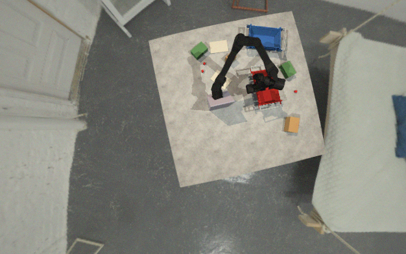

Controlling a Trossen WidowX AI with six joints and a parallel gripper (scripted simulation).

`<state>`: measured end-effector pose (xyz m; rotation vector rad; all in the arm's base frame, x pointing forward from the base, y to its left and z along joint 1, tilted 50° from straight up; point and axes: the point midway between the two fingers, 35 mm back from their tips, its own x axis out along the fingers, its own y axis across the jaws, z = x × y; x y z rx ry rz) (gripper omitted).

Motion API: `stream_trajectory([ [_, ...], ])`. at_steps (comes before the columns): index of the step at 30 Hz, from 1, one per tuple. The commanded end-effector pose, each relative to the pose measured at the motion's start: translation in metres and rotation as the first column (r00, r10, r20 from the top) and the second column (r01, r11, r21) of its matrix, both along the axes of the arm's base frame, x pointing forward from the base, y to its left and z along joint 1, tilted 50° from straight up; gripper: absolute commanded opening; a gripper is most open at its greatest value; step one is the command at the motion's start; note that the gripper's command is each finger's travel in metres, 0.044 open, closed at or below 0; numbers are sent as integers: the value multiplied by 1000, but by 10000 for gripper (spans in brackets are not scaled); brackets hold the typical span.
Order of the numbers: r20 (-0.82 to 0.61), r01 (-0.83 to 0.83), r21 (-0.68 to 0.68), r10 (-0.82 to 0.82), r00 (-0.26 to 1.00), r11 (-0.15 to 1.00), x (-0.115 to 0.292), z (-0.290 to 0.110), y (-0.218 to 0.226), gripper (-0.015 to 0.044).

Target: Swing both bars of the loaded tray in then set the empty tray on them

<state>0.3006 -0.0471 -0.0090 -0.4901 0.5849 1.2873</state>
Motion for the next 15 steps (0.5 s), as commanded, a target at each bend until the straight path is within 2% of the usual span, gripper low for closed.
stream_trajectory([
  [1, -20, -16, 4, 16, 1000, 1000, -3, -2, 6, 0],
  [15, -4, -3, 1, 3, 1000, 1000, -1, -1, 3, 0],
])
